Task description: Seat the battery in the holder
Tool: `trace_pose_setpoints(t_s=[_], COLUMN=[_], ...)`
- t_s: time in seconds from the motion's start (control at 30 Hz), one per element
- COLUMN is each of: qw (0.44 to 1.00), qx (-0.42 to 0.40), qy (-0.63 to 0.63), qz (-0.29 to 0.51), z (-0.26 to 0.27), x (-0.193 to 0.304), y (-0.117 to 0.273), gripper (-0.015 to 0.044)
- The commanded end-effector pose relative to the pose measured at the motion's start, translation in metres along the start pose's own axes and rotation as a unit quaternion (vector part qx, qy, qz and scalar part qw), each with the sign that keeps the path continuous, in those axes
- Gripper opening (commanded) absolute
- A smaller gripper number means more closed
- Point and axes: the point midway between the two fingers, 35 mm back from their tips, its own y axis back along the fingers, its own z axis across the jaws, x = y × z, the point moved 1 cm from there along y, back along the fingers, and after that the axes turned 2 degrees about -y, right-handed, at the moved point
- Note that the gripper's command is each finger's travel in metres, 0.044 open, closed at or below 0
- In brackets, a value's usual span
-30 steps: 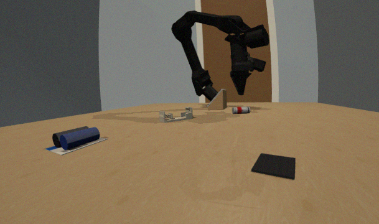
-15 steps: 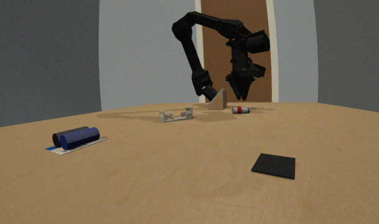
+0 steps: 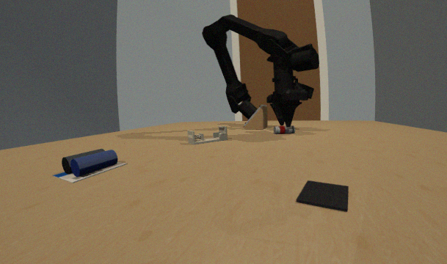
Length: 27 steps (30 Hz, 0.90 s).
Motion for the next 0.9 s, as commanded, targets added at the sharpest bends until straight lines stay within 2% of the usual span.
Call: trace_pose_setpoints(t_s=[0.0, 0.33, 0.5, 0.67, 0.8, 0.87], qw=[1.000, 1.000, 1.000, 1.000, 1.000, 1.000], qx=[-0.001, -0.001, -0.001, -0.001, -0.001, -0.001], qy=[0.002, 0.002, 0.002, 0.002, 0.002, 0.002], qz=[0.003, 0.003, 0.003, 0.003, 0.003, 0.002], z=[0.001, 0.002, 0.002, 0.002, 0.002, 0.001], x=[0.001, 0.002, 0.002, 0.002, 0.002, 0.001], y=[-0.007, -0.021, -0.021, -0.021, -0.019, -0.006], gripper=[0.0242, 0.0242, 0.0111, 0.0080, 0.0080, 0.0080])
